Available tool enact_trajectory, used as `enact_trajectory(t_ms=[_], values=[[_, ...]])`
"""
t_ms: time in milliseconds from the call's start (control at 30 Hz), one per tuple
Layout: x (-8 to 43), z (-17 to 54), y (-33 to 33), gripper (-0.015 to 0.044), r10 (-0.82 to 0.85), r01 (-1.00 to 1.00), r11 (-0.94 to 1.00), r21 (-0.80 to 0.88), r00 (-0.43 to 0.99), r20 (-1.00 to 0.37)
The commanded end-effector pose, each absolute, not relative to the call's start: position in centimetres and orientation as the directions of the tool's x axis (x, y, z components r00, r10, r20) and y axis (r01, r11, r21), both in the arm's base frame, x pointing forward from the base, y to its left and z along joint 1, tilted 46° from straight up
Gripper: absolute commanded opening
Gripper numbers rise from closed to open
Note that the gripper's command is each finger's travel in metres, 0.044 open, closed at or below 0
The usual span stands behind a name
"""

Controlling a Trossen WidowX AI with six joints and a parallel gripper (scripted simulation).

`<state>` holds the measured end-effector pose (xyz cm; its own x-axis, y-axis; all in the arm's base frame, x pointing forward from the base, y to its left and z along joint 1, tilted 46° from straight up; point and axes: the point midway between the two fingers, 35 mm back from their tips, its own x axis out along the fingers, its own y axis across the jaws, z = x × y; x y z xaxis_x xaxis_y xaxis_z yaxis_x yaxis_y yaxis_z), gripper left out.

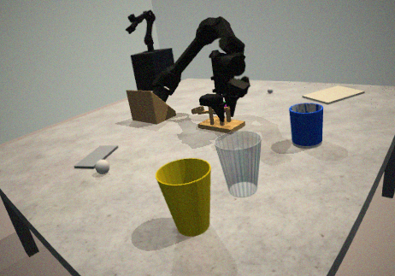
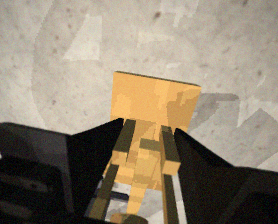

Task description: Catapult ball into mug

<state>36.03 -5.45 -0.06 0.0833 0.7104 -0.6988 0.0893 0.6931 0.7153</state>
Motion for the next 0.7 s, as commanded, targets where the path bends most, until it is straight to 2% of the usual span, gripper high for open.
enact_trajectory(t_ms=[0,233,433,667], values=[[36.0,0.0,-5.5,0.0263,0.710,0.088,0.694,0.715,0.085,-0.699],[36.1,1.4,-7.1,0.0440,0.708,0.090,0.696,0.713,0.085,-0.701],[35.1,6.7,-12.5,0.0440,0.708,0.092,0.695,0.713,0.083,-0.701],[35.5,5.9,-11.8,0.0440,0.707,0.094,0.694,0.714,0.097,-0.701]])
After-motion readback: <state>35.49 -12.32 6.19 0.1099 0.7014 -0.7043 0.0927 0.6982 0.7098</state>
